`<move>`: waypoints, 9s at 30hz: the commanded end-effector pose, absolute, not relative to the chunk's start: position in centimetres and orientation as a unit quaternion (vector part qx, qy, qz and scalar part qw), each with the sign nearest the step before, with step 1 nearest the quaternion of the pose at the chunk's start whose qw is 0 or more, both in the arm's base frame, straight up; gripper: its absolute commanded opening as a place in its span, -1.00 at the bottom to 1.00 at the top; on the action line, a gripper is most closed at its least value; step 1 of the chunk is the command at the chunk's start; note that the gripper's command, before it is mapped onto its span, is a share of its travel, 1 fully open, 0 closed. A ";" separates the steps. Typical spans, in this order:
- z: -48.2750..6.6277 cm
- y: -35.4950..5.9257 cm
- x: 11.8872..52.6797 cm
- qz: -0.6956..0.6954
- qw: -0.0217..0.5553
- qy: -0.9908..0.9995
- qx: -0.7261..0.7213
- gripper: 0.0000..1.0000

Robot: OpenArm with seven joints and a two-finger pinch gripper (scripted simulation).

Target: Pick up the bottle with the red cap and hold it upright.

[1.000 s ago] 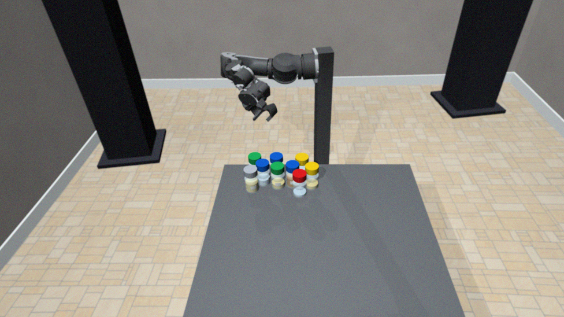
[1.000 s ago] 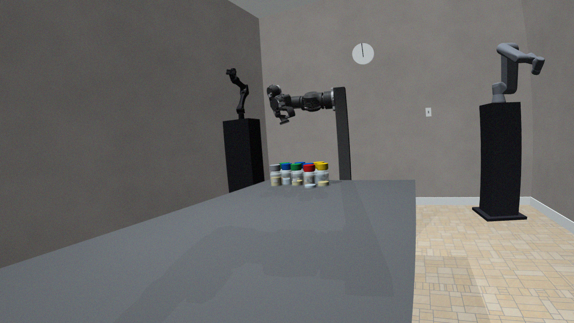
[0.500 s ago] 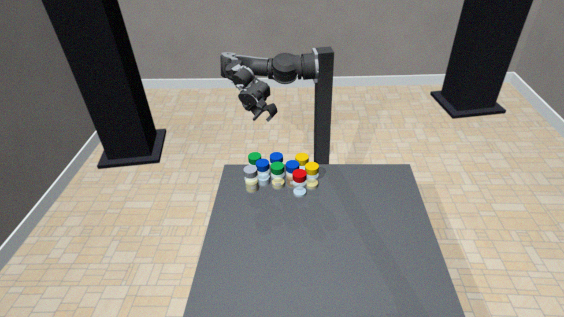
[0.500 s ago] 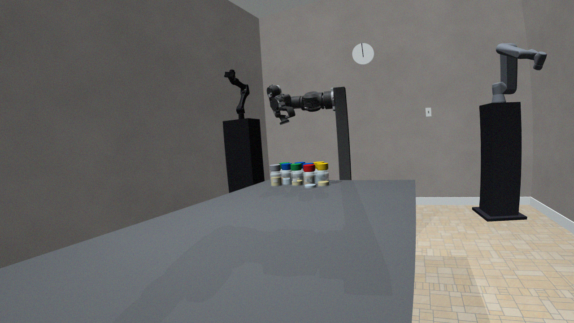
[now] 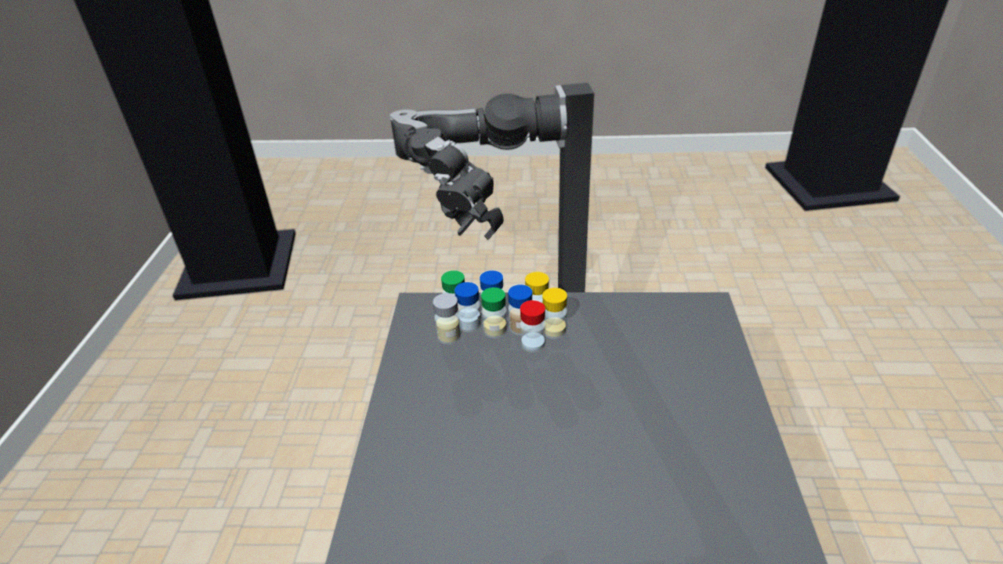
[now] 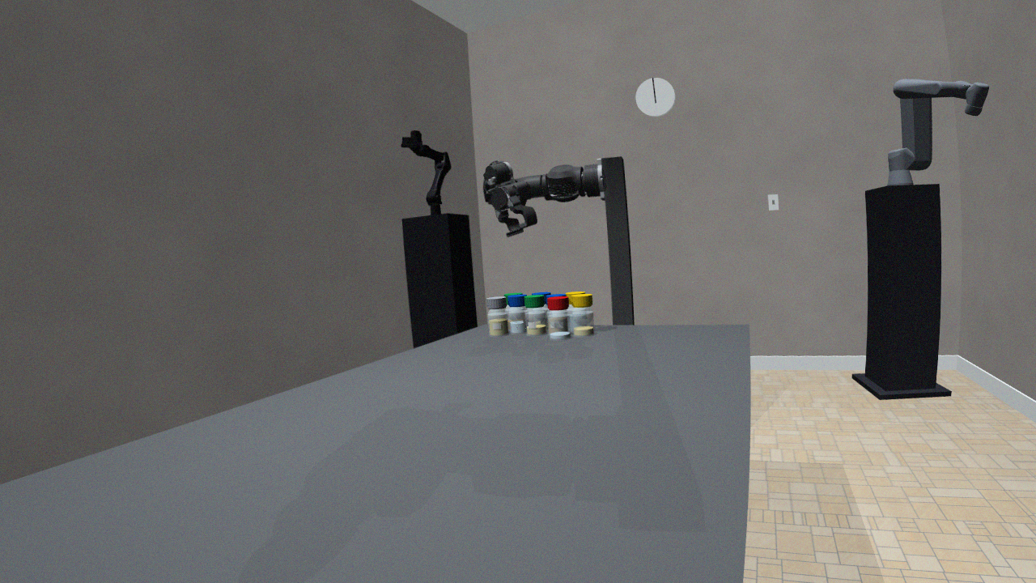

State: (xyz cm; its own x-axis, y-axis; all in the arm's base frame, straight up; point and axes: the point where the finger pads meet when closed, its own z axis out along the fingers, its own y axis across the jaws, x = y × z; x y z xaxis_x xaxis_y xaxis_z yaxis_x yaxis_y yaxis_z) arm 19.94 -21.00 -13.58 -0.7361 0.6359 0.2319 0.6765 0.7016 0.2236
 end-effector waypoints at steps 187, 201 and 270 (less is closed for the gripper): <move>-33.3 -11.1 25.3 0.002 0.004 -0.977 -0.214 -0.10; -33.3 -11.0 25.4 0.001 0.002 -0.977 -0.212 -1.00; -30.8 -11.0 25.5 -0.001 0.000 -0.977 -0.213 -1.00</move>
State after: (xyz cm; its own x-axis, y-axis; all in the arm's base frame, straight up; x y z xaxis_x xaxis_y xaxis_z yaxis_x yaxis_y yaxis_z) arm 25.44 -11.00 -31.01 -0.9122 0.4097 0.0006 0.4097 0.9122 0.0032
